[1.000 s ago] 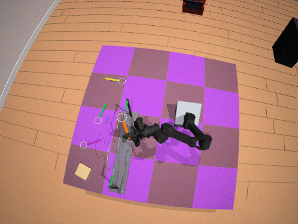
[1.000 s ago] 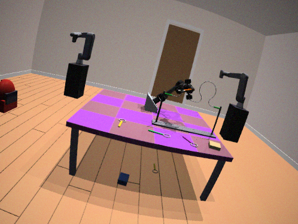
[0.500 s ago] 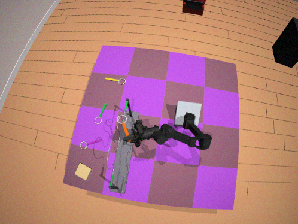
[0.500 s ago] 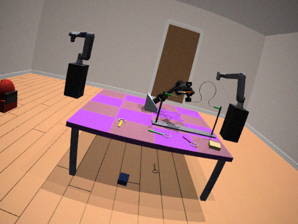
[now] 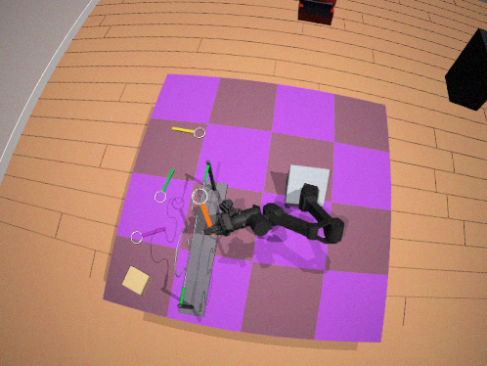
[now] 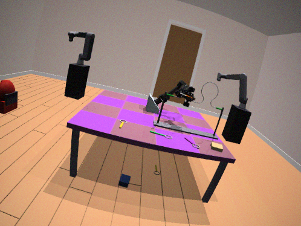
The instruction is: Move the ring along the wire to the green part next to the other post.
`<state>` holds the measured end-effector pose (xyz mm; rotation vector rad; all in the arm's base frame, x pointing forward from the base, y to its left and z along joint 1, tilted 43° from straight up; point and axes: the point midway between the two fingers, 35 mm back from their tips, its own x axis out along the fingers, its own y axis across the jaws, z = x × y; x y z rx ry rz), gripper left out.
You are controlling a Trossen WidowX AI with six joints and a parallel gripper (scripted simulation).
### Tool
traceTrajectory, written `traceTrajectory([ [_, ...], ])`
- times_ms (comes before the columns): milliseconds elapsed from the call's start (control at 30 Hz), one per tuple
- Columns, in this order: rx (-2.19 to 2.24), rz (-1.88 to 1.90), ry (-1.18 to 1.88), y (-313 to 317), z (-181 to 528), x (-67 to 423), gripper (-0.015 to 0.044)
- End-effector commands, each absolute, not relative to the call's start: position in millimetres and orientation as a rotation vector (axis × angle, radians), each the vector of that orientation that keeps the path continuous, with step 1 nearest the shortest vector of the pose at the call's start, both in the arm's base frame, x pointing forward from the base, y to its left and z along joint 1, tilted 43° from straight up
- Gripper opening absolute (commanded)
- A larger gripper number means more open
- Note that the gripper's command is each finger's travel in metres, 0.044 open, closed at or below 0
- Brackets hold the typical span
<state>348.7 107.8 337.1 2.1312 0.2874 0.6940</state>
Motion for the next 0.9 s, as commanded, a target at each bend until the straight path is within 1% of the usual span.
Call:
traceTrajectory([
  [0, 2.024, 0.673, 0.319, 117, 321, 348, -0.0150],
  [400, 1.756, 0.555, 0.311, 136, 282, 355, -0.0150],
  [867, 1.433, 0.507, 0.352, 138, 232, 355, -0.0150],
])
